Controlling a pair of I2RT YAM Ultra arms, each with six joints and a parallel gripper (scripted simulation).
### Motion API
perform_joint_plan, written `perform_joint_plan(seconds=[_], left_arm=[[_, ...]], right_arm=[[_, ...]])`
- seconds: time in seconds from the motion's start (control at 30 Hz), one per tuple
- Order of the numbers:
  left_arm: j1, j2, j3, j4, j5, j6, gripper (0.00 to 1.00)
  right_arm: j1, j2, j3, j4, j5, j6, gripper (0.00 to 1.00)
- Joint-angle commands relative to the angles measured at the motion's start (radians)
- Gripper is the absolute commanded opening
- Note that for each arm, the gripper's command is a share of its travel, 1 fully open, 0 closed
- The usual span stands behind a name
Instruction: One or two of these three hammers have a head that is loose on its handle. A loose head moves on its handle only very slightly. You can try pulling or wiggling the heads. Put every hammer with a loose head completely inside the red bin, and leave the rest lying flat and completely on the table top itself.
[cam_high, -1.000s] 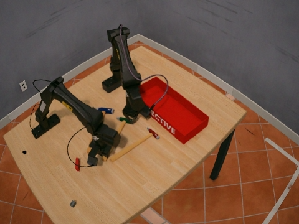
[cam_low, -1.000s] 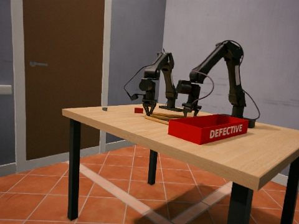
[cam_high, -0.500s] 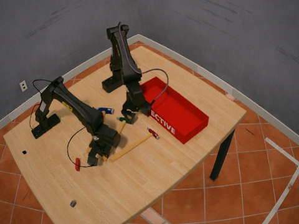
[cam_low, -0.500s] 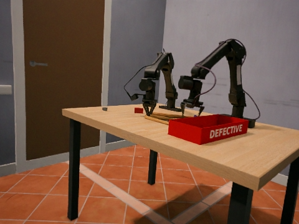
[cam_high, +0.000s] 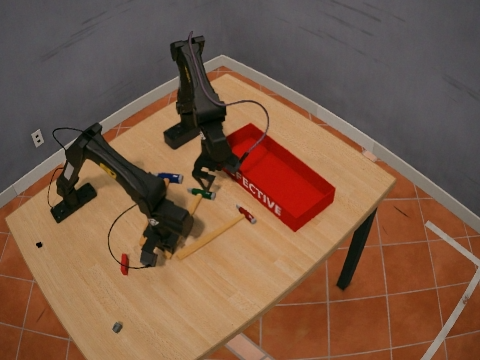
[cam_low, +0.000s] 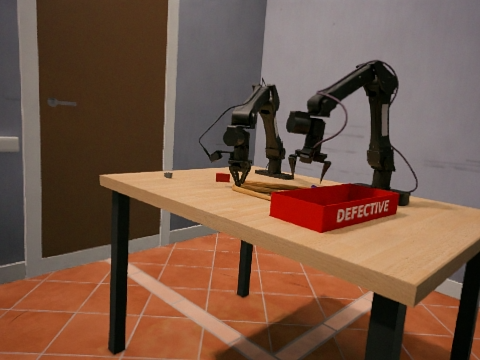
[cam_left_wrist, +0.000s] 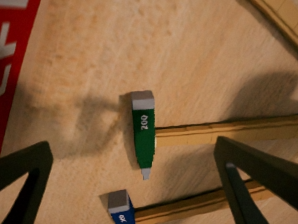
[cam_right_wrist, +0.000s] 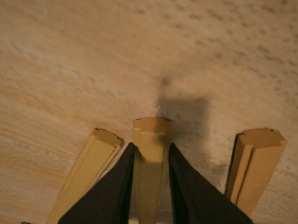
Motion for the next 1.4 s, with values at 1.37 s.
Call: perform_joint_plan(seconds=[1.37], left_arm=[[0.057,-0.290,-0.495,0.575,0.228,1.540,1.00]], right_arm=[[-0.006,0.000,0.004,-0.008,0.028,-0.003,0.21]])
